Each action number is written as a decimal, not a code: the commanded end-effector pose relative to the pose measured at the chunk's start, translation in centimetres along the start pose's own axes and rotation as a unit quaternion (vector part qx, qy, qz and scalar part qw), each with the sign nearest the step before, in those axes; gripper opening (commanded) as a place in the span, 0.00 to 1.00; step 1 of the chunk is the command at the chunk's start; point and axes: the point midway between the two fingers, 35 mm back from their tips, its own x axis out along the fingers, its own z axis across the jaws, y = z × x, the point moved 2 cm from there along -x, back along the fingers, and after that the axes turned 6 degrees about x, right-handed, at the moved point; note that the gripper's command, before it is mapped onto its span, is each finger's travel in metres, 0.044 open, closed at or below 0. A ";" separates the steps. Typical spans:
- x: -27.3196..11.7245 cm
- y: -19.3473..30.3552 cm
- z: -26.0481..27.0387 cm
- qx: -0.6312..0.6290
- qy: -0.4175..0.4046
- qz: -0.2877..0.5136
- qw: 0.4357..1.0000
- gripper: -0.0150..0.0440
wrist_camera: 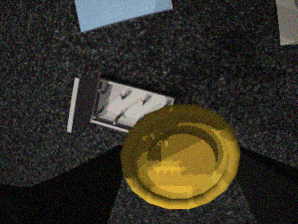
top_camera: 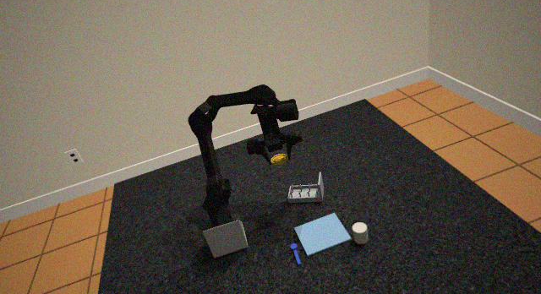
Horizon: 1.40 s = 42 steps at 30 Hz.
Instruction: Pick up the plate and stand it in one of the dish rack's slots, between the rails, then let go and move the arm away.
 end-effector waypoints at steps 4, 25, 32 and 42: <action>0.1 2.1 -2.7 0.121 -0.004 0.003 0.993 0.25; 4.1 0.5 -2.9 0.025 -0.008 -0.135 0.990 0.25; 6.0 -0.1 -2.6 -0.038 -0.021 -0.204 0.978 0.25; 8.2 -0.9 -2.1 -0.120 -0.053 -0.295 0.946 0.25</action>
